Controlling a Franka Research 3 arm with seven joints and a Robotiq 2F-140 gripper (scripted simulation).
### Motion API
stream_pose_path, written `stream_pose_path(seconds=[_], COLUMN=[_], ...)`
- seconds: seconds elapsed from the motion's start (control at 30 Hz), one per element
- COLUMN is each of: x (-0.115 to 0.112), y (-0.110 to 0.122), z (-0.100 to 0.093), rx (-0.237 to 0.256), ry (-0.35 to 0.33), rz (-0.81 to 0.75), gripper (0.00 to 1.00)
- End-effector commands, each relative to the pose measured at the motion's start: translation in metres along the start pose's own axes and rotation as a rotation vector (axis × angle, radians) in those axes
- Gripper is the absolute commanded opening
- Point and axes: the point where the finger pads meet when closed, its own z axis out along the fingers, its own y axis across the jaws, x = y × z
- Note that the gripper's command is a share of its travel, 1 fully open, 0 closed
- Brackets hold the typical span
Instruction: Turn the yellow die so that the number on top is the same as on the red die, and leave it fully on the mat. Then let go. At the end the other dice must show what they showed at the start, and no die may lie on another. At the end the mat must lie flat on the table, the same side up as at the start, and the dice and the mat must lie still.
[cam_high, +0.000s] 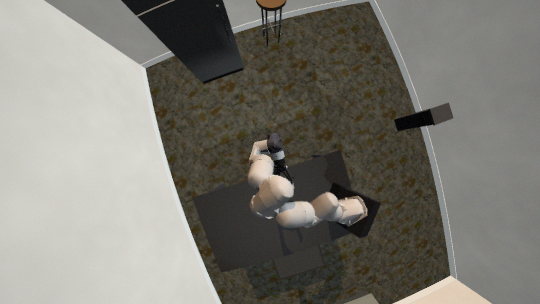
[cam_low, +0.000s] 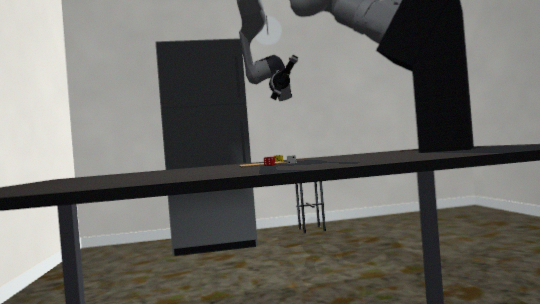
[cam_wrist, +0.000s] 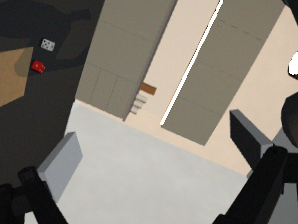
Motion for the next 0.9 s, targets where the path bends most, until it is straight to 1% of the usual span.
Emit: stream_pose_path(seconds=[0.0, 0.1, 0.13, 0.17, 0.2, 0.23, 0.3, 0.37, 0.4, 0.43, 0.47, 0.5, 0.53, 0.57, 0.6, 0.63, 0.73, 0.77, 0.8, 0.87], x=[-0.011, -0.035, -0.035, -0.046, -0.046, -0.058, -0.058, -0.085, -0.085, -0.099, -0.099, -0.111, -0.112, -0.122, -0.124, -0.131, -0.141, -0.141, -0.144, -0.144], y=[-0.029, -0.075, -0.075, -0.093, -0.093, -0.112, -0.112, -0.15, -0.15, -0.168, -0.168, -0.184, -0.185, -0.196, -0.2, -0.208, -0.223, -0.224, -0.23, -0.23], z=[0.012, 0.034, 0.034, 0.045, 0.045, 0.056, 0.056, 0.083, 0.083, 0.099, 0.099, 0.114, 0.115, 0.128, 0.132, 0.142, 0.163, 0.166, 0.175, 0.175], rx=[0.04, 0.109, 0.109, 0.139, 0.139, 0.172, 0.172, 0.246, 0.246, 0.287, 0.287, 0.326, 0.33, 0.363, 0.374, 0.401, 0.459, 0.465, 0.492, 0.492], ry=[0.031, 0.072, 0.072, 0.088, 0.088, 0.105, 0.105, 0.141, 0.141, 0.16, 0.16, 0.179, 0.181, 0.197, 0.203, 0.217, 0.251, 0.255, 0.272, 0.272], rz=[-0.056, -0.141, -0.141, -0.174, -0.174, -0.208, -0.208, -0.273, -0.273, -0.303, -0.303, -0.327, -0.329, -0.346, -0.351, -0.361, -0.379, -0.38, -0.385, -0.385], gripper=[1.0, 1.0, 1.0, 1.0, 1.0, 1.0, 1.0, 1.0, 1.0, 1.0, 1.0, 1.0, 1.0, 1.0, 1.0, 1.0, 1.0, 1.0, 1.0, 1.0])
